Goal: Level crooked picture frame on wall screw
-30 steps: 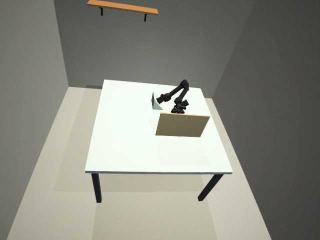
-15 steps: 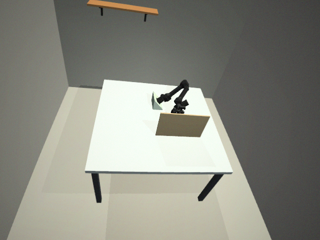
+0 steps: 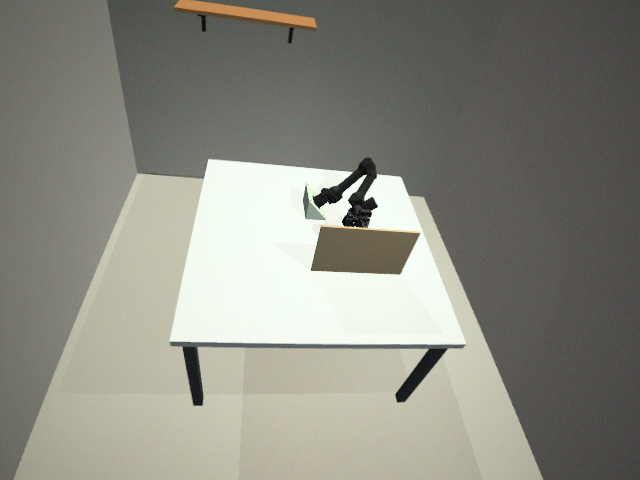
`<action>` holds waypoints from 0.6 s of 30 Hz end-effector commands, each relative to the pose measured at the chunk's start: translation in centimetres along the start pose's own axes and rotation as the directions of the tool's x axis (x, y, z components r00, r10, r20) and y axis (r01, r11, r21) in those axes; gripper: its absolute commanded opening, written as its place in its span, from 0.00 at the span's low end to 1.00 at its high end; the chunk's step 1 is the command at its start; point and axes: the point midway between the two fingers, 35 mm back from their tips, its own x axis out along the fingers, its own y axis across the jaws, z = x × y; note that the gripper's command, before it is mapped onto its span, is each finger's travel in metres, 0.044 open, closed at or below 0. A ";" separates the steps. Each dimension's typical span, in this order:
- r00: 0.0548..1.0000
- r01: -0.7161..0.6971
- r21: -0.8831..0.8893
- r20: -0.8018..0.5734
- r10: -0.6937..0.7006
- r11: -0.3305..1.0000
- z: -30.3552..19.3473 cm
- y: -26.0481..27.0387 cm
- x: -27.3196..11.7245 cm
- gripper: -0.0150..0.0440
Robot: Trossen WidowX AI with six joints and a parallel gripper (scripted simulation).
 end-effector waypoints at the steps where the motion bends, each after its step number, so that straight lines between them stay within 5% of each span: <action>1: 1.000 -0.002 -0.049 0.001 0.002 0.999 -0.4 0.1 -3.2 0.69; 7: 1.000 -0.005 -0.122 0.005 0.006 0.992 0.2 -0.4 -7.9 0.69; 18: 1.000 -0.007 -0.119 0.002 0.008 0.993 -0.4 2.0 -10.2 0.69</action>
